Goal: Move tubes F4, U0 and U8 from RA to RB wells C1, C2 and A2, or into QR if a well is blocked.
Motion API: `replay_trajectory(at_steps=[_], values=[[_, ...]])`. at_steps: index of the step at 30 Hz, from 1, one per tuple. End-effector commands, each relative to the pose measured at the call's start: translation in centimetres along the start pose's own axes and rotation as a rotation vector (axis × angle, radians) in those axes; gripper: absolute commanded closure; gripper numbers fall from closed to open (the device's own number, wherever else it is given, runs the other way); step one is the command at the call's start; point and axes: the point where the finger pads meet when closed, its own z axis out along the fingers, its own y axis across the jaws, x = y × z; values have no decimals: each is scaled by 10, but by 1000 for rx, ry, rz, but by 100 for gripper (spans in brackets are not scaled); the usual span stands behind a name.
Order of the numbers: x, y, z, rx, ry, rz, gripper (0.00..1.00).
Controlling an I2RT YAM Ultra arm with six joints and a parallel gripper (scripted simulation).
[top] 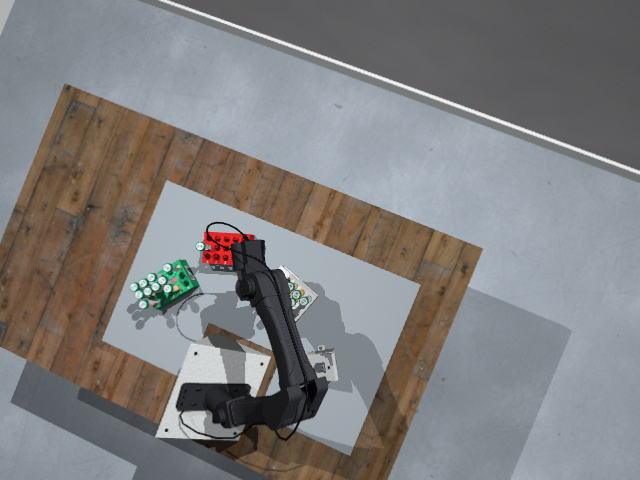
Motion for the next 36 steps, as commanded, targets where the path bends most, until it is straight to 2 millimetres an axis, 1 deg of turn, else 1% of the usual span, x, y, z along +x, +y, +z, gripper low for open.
replay_trajectory(at_steps=[1,7,36], values=[[-7,0,-20,-13,-50,9,100],[-8,6,-15,-11,-32,-4,100],[-8,2,-18,-12,-41,-6,100]])
